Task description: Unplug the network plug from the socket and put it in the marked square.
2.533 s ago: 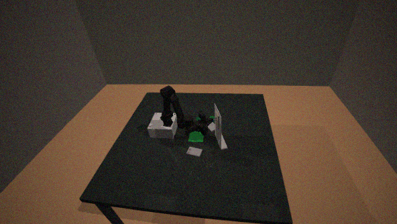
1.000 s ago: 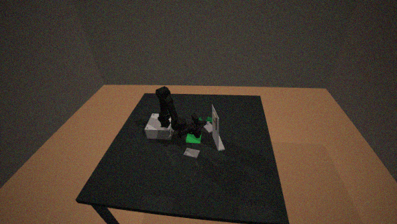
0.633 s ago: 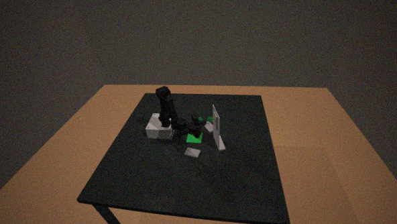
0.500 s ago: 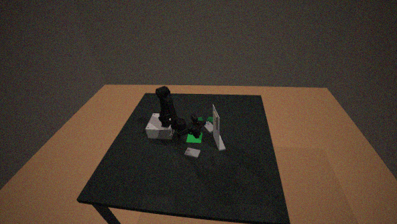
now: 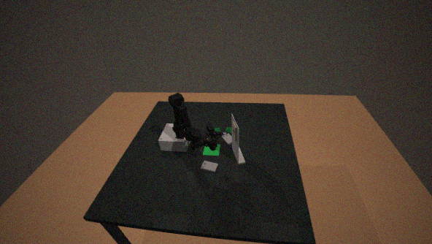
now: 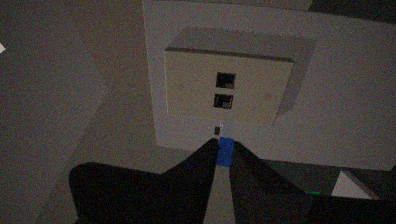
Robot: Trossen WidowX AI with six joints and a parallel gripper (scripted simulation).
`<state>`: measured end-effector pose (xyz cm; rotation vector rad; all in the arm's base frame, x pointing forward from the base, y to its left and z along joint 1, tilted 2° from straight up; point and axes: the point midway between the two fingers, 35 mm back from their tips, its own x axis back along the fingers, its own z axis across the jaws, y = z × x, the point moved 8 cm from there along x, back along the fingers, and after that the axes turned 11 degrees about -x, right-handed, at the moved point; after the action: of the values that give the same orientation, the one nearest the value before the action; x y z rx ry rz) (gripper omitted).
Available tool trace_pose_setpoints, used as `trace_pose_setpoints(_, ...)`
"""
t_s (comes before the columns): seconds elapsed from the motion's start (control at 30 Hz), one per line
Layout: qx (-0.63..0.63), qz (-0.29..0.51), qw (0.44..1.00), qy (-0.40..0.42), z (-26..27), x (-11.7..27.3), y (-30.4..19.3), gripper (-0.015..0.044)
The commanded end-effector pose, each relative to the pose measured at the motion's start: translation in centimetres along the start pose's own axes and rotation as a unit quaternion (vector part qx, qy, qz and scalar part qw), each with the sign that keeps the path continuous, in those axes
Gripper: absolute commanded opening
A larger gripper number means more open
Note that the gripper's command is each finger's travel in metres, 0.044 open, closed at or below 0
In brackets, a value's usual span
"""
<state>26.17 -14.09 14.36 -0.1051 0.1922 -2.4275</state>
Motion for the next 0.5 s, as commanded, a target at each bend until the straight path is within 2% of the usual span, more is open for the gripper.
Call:
trace_pose_setpoints(0.0,0.006,0.001,1.000,0.000,0.9,0.2,-0.2,0.0000)
trace_pose_setpoints(0.47,0.005,0.002,1.000,0.000,3.9,1.3,-1.6,0.0000)
